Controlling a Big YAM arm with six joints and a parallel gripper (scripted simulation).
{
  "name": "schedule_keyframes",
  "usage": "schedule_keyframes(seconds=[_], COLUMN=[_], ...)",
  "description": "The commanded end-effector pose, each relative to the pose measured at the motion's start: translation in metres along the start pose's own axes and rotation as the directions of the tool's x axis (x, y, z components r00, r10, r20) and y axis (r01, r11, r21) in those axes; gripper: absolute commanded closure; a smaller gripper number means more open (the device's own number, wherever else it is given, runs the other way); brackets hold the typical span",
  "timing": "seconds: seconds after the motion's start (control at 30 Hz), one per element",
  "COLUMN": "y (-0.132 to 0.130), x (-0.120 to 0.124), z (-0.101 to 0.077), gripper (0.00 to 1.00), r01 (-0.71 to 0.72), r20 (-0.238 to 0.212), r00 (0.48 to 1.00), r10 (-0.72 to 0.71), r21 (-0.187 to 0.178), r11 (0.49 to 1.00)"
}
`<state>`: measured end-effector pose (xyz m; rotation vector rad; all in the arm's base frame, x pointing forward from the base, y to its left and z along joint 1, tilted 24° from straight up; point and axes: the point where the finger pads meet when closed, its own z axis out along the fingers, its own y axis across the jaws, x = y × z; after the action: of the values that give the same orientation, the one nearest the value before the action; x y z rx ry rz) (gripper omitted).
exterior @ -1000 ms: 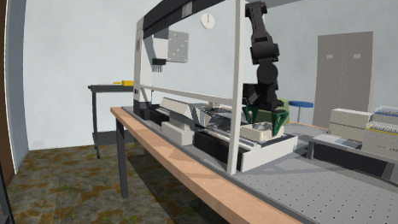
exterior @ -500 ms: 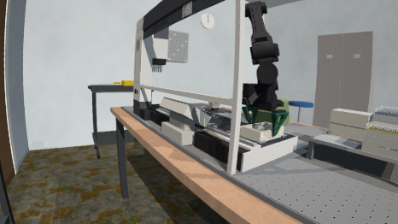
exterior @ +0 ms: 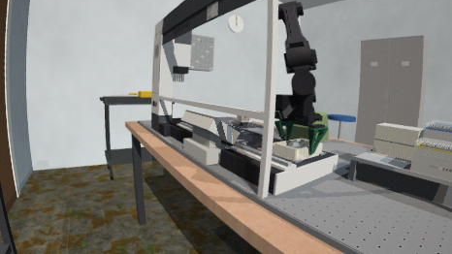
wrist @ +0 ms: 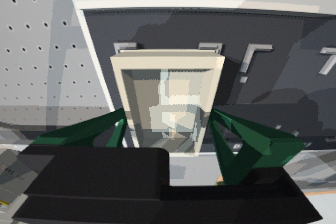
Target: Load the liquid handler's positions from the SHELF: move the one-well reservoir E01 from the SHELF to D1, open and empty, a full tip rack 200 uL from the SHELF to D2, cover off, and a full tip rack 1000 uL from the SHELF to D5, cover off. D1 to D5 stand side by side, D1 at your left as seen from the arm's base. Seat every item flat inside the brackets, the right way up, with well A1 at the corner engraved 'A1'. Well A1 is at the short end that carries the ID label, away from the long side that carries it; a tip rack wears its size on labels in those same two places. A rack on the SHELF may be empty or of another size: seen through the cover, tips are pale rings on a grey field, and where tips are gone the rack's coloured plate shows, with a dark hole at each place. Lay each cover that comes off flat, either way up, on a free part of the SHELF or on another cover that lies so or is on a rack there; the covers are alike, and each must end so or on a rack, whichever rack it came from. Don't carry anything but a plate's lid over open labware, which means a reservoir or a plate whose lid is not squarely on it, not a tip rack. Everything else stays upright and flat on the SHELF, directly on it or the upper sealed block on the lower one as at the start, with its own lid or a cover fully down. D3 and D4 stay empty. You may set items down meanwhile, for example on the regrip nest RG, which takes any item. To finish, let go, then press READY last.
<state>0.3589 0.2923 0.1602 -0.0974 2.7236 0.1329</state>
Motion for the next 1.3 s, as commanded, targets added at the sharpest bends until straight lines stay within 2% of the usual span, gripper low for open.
schedule_keyframes(seconds=[0.0,0.2,0.33,0.57,0.67,0.77,0.8,1.07,1.17,1.23,1.27], y=[0.007,0.007,0.014,0.013,0.012,0.008,0.011,0.013,0.011,0.013,0.013], x=[-0.013,-0.013,-0.022,-0.022,-0.013,-0.018,-0.024,-0.022,-0.014,-0.018,-0.018], z=[-0.013,-0.013,-0.036,-0.048,-0.044,-0.045,-0.057,-0.071,-0.067,-0.079,-0.079], gripper=[0.0,0.0,0.0,0.0,0.0,0.0,0.0,0.0,0.0,0.0,0.0], r01=[-0.003,-0.003,0.003,-0.015,-0.004,-0.017,-0.02,-0.015,-0.007,-0.008,-0.008], r20=[0.033,0.033,0.057,0.059,0.038,0.041,0.06,0.06,0.04,0.055,0.055], r00=[0.999,0.999,0.998,0.998,0.999,0.999,0.998,0.998,0.999,0.998,0.998], r10=[0.004,0.004,0.0,0.018,0.005,0.018,0.023,0.018,0.008,0.011,0.011], r21=[-0.026,-0.026,-0.048,-0.047,-0.034,-0.03,-0.045,-0.048,-0.035,-0.049,-0.049], r11=[1.0,1.0,0.999,0.999,0.999,0.999,0.999,0.999,0.999,0.999,0.999])
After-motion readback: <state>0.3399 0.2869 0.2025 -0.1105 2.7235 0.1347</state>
